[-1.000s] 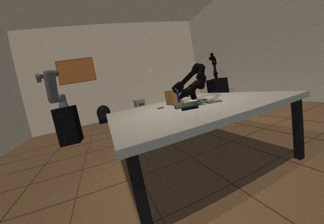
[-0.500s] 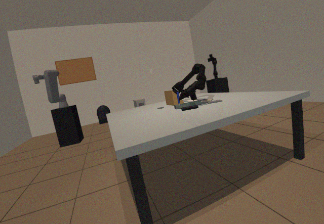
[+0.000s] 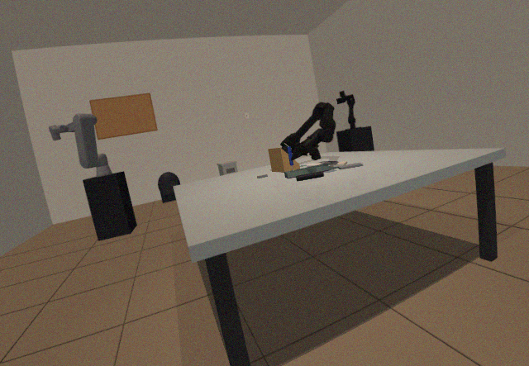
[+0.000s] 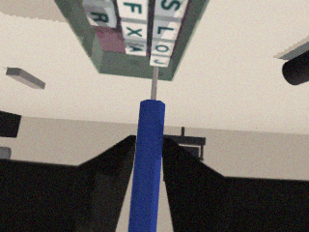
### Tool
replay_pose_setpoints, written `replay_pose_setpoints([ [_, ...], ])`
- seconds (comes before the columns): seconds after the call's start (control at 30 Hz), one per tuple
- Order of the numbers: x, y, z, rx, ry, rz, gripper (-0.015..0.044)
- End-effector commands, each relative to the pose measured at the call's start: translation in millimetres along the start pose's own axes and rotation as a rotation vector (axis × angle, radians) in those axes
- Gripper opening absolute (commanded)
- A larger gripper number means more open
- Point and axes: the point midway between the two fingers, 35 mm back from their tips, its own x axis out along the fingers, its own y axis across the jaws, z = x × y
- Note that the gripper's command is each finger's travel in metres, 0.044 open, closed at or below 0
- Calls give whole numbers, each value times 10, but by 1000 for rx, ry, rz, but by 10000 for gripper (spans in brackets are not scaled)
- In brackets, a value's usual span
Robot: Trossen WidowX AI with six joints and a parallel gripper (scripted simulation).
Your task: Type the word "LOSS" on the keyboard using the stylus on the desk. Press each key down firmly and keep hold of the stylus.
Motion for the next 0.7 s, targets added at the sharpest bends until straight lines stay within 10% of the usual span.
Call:
replay_pose_setpoints([
  [0.0, -98, -22, -166, 4, 5, -9, 81],
  [0.67, -180, -16, -103, 7, 0, -7, 0],
])
